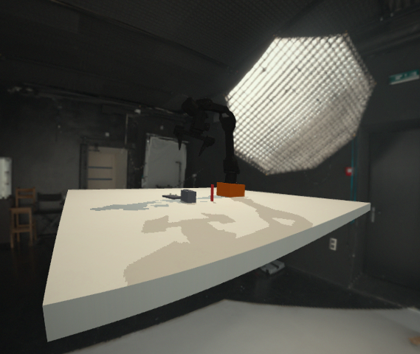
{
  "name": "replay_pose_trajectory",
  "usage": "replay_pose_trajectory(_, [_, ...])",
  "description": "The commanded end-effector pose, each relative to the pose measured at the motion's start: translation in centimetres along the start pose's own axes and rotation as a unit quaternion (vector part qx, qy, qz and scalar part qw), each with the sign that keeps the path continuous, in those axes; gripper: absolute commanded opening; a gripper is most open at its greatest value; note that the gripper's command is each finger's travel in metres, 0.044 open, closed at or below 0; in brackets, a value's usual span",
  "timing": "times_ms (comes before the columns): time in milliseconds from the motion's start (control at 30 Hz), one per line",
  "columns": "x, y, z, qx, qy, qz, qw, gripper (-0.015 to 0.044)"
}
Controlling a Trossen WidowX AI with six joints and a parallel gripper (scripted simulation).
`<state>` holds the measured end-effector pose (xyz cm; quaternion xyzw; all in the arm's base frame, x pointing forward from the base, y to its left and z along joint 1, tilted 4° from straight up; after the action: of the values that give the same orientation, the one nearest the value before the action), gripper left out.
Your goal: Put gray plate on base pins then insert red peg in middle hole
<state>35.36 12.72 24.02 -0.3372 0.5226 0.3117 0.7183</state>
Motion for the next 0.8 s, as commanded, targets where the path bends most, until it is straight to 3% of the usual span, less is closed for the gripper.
replay_pose_trajectory(0, [4.7, -0.7, -2.4, -0.070, 0.077, 0.076, 0.992, 0.0440])
replay_pose_trajectory(100, [6.4, -0.8, -4.0, -0.098, 0.103, 0.112, 0.983, 0.0440])
replay_pose_trajectory(300, [6.6, -0.8, -4.0, -0.098, 0.103, 0.112, 0.983, 0.0440])
replay_pose_trajectory(467, [12.4, 0.2, -5.2, -0.098, 0.103, 0.112, 0.983, 0.0440])
replay_pose_trajectory(767, [14.2, 0.3, -5.4, -0.098, 0.103, 0.112, 0.983, 0.0440])
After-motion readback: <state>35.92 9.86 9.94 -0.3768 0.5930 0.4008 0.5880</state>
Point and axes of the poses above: the point midway between the two fingers, 35 mm back from their tips, its own x axis out along the fingers, its own y axis across the jaws, z = x × y, the point moved 8 cm from there along -x, back along the fingers, and after that the axes turned 15 degrees about x, right-handed, at the moved point
